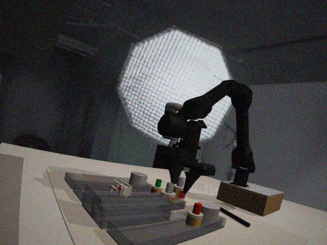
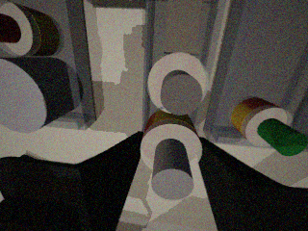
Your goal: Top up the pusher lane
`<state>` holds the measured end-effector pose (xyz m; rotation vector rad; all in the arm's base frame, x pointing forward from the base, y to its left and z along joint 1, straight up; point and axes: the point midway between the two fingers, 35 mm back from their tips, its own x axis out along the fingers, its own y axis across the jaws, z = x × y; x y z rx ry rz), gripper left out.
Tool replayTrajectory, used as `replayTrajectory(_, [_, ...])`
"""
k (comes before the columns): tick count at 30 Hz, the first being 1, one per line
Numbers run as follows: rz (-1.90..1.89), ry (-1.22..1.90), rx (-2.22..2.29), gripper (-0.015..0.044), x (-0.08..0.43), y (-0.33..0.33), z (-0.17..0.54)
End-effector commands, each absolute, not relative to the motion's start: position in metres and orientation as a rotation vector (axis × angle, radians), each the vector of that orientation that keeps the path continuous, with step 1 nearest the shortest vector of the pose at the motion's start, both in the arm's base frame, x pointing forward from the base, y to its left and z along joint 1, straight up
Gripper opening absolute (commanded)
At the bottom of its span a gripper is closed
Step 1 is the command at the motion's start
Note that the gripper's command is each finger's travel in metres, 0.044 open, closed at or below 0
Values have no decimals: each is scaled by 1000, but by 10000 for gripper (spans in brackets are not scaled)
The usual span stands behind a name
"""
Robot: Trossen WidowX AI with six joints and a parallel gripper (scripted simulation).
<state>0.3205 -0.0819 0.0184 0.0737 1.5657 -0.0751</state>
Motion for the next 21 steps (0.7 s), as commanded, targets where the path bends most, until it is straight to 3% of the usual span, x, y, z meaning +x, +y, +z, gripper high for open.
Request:
replayTrajectory(1, [-80,1536,72,0,331,-84,23])
replayTrajectory(21, [-80,1535,71,0,338,-84,26])
